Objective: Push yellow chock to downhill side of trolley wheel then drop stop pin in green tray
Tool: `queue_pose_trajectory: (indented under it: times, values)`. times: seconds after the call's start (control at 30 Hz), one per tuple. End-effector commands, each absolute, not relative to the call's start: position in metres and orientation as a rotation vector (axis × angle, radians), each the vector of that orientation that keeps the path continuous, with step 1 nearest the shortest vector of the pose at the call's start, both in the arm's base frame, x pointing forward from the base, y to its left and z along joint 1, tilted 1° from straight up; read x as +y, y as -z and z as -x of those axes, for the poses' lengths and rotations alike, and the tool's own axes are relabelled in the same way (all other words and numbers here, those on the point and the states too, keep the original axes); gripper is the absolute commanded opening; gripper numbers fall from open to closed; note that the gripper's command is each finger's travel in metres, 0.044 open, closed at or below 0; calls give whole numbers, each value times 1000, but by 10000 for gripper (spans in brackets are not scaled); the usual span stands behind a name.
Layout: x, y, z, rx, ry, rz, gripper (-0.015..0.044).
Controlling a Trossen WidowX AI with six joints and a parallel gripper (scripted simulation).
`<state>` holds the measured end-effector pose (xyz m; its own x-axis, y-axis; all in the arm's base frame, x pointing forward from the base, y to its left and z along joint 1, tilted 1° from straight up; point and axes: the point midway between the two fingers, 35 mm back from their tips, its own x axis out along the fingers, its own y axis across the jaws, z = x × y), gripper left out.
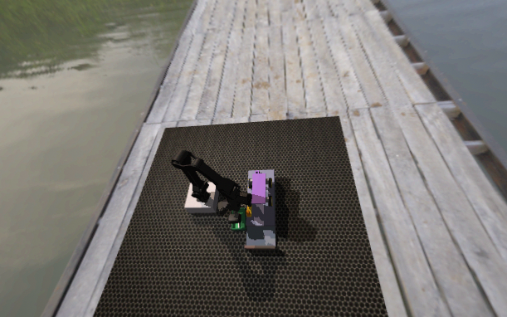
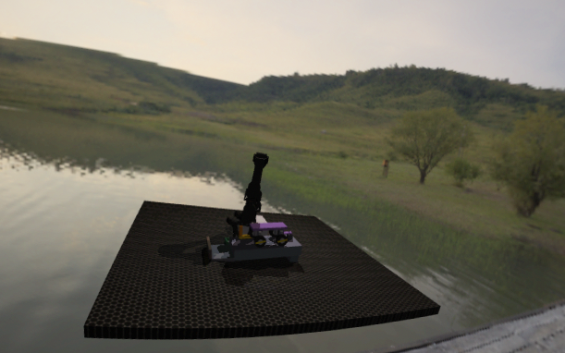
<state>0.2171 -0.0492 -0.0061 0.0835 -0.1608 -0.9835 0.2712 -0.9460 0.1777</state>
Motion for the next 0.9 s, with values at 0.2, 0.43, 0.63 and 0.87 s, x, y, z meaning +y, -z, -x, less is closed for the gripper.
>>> queue_pose_trajectory:
  times: [0.2,0.43,0.63,0.87]
  values:
    - [-49,-11,-216,103,1931,-2055,340]
    - [-49,-31,-213,101,1931,-2055,440]
    - [-49,-50,-213,101,1931,-2055,440]
    - [-49,-72,-213,101,1931,-2056,440]
